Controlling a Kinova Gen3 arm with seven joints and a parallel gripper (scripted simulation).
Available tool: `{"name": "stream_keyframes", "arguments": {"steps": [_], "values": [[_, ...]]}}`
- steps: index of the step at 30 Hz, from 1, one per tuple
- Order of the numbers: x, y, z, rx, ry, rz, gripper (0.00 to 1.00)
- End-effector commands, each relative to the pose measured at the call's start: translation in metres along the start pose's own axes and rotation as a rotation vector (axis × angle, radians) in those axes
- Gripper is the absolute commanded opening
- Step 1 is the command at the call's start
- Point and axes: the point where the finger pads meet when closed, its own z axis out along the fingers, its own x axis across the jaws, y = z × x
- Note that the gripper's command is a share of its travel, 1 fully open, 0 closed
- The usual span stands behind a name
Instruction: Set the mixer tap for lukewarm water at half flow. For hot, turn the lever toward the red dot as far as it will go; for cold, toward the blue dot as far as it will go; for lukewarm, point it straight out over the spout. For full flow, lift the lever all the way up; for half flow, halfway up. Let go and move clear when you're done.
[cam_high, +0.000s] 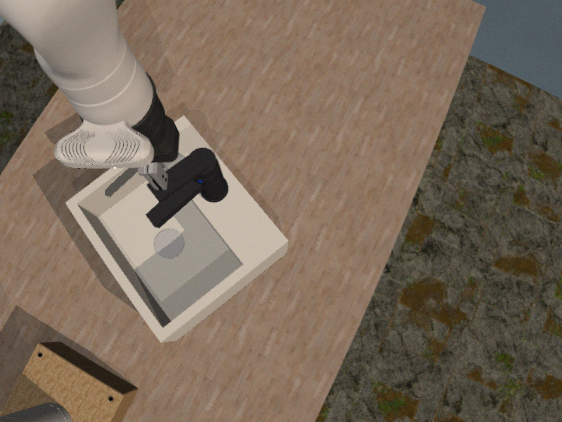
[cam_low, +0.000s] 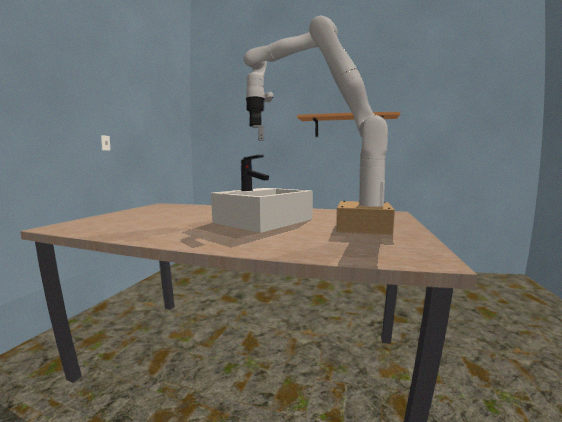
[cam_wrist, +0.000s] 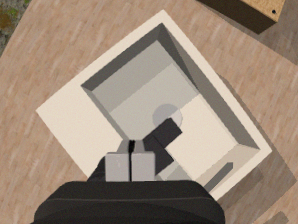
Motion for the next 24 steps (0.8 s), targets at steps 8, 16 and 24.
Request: {"name": "stream_keyframes", "arguments": {"steps": [8,16,24], "values": [[0.007,0.005,-0.001,0.004,0.002,0.301,0.00],[0.009,0.008,-0.001,0.001,0.000,0.462,0.00],[0.010,0.012,-0.002,0.001,-0.001,0.636,0.00]]}}
